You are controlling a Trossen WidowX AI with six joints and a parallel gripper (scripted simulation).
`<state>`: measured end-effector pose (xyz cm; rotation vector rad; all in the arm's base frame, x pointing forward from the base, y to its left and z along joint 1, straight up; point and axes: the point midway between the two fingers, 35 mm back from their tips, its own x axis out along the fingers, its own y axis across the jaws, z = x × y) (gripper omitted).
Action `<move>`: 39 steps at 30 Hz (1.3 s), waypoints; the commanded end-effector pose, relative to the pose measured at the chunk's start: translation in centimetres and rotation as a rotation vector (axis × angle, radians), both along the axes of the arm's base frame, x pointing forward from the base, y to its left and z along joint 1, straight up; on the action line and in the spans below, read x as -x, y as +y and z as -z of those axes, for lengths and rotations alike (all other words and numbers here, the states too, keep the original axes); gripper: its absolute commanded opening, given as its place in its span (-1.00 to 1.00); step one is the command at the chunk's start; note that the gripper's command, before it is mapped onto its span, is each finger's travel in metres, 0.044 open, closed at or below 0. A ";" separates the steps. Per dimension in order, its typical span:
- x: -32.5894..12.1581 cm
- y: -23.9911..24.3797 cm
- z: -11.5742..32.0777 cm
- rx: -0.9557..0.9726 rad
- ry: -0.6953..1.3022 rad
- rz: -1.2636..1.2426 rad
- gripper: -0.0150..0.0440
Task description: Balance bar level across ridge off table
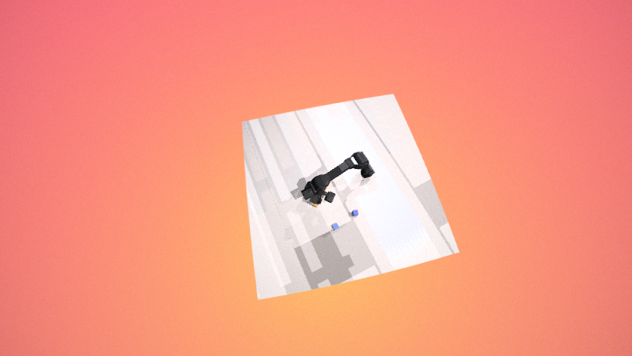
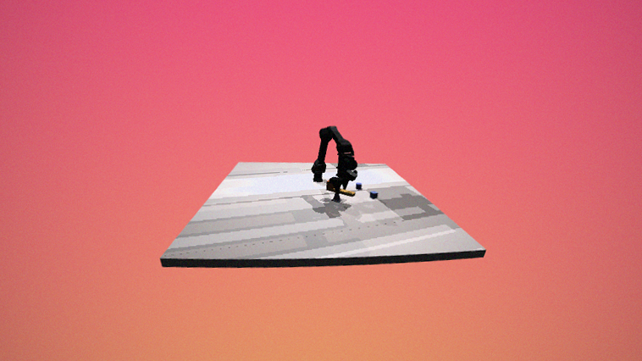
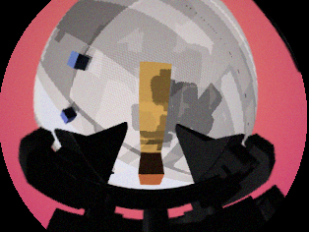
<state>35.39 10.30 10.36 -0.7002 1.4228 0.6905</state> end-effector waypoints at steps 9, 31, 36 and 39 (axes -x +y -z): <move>-0.3 0.1 -5.0 -0.001 -0.006 0.000 1.00; 0.3 -0.1 -10.0 -0.003 -0.011 0.000 1.00; 0.3 -0.1 -10.0 -0.003 -0.011 0.000 1.00; 0.3 -0.1 -10.0 -0.003 -0.011 0.000 1.00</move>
